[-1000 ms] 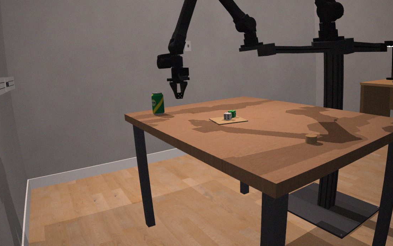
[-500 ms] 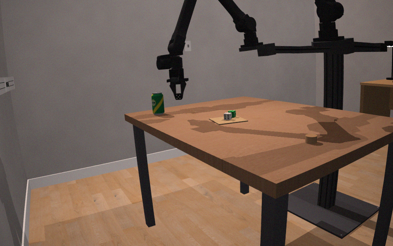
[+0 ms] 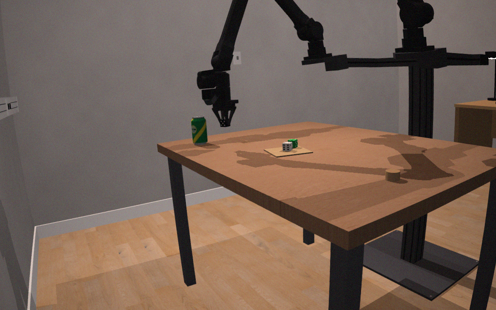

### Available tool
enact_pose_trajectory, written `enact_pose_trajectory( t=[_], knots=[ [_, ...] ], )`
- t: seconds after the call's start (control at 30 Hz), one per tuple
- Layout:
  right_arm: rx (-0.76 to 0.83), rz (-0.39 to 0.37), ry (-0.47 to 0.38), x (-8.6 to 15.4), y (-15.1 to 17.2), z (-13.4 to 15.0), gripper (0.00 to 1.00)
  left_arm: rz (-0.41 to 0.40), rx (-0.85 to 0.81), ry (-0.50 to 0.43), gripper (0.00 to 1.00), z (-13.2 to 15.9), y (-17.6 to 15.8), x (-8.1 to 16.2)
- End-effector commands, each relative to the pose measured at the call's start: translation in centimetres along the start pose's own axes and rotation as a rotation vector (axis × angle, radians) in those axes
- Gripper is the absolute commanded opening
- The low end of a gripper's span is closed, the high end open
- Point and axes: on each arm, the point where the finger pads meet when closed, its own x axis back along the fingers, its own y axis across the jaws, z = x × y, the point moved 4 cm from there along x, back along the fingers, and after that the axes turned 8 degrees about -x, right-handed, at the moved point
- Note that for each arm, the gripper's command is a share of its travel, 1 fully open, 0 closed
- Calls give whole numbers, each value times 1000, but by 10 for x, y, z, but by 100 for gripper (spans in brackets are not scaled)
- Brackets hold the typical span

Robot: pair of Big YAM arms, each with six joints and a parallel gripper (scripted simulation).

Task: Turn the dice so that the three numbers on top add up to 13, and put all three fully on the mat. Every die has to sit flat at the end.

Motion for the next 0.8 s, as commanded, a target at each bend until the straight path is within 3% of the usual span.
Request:
enact_pose_trajectory(
  t=[0.0,0.07,0.3,0.57,0.63,0.7,0.77],
  knots=[
    [-116,0,4,-6,2,-10,26,-11,-15,-67,100,-35,7,-2],
    [-239,0,4,-7,1,-11,26,-11,-15,-67,100,-35,7,-2],
    [-439,1,4,-9,2,-12,26,-11,-15,-67,100,-35,7,-2],
    [-460,2,-3,-9,0,-14,26,-11,-15,-67,100,-35,7,-2],
    [-459,1,3,-15,6,3,26,-11,-15,-67,100,-35,7,-2],
    [-459,4,-28,-13,5,0,26,-11,-15,-67,100,-35,7,-2],
    [-460,10,-110,6,1,-11,26,-11,-15,-67,100,-35,7,-2]
  ],
)
